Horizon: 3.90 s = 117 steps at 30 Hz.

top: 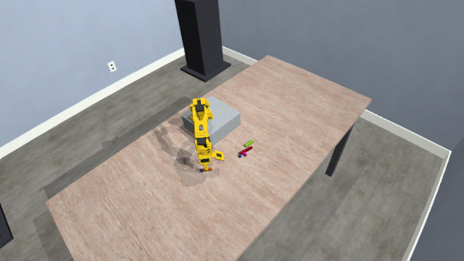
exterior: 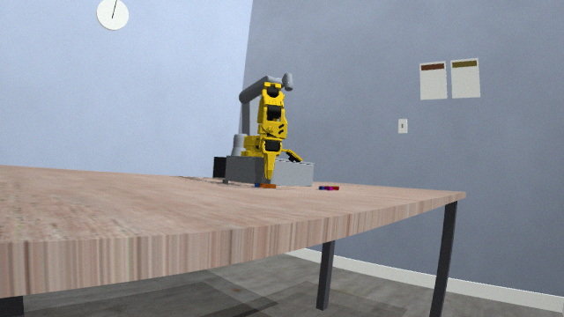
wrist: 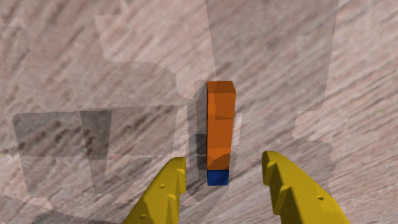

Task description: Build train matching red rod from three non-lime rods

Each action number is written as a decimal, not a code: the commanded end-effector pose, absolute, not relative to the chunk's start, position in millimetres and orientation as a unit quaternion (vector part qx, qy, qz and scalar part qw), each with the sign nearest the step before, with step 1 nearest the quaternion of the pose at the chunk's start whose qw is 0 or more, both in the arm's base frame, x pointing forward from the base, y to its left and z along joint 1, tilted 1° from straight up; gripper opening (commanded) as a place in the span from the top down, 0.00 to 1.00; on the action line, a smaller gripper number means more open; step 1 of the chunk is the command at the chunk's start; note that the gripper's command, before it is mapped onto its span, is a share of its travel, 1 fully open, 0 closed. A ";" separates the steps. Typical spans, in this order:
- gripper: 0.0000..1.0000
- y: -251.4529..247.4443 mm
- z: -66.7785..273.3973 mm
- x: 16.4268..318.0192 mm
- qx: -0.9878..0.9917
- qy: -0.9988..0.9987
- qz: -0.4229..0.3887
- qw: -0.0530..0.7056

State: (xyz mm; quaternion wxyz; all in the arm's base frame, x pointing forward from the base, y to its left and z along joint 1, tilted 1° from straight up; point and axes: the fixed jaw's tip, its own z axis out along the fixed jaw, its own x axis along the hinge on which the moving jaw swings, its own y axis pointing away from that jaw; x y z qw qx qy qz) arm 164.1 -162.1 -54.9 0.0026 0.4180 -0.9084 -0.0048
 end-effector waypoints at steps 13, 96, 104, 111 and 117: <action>0.83 -162.6 -36.1 161.1 0.416 -0.909 -0.008 0.003; 0.82 -65.6 -24.5 227.8 0.895 -0.446 -0.004 0.001; 0.82 -42.8 -24.8 235.2 0.945 -0.326 -0.004 0.001; 0.82 -25.0 -25.0 239.4 0.973 -0.231 -0.003 0.000; 0.81 -12.6 -25.2 241.5 0.986 -0.165 -0.003 0.000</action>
